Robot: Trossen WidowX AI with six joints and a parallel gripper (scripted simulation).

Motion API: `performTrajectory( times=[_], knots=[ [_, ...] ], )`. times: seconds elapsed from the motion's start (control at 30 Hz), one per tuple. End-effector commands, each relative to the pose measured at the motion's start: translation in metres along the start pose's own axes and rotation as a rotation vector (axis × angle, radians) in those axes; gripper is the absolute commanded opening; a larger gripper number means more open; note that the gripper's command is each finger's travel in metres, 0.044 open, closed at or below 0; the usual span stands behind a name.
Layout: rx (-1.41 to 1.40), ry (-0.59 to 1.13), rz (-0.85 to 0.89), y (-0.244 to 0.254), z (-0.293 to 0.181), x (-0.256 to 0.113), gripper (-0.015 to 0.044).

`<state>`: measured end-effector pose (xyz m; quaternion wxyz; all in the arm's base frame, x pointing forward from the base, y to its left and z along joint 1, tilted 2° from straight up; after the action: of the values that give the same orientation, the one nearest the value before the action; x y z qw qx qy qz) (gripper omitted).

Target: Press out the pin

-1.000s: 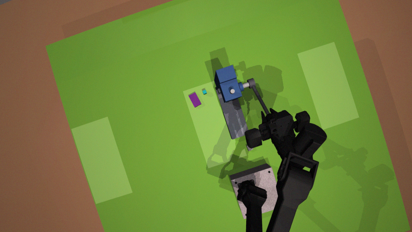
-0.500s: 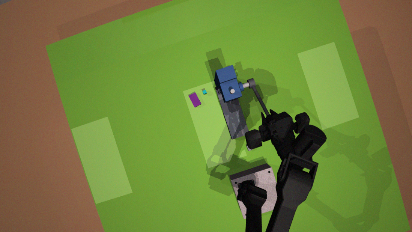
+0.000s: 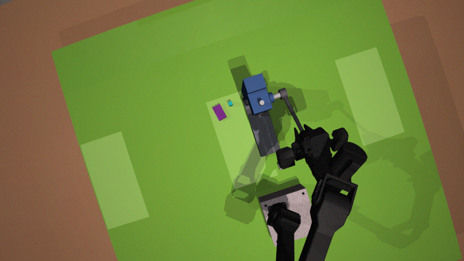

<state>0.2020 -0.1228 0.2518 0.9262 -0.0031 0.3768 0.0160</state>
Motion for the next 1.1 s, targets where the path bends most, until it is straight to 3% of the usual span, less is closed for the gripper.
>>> performTrajectory(
  times=[0.0, 1.07],
  knots=[
    [0.015, 0.030, 0.000, 0.000, -0.011, 0.003, 0.0000],
    [0.015, 0.030, 0.000, 0.000, -0.025, 0.008, 0.0000]
  ],
)
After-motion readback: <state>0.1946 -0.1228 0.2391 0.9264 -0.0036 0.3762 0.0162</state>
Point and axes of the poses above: the point midway between the two fingers, 35 mm back from their tips, its own x axis out along the fingers, its own y axis across the jaws, z = x × y, the point moved 8 cm from there along -x, back along the fingers
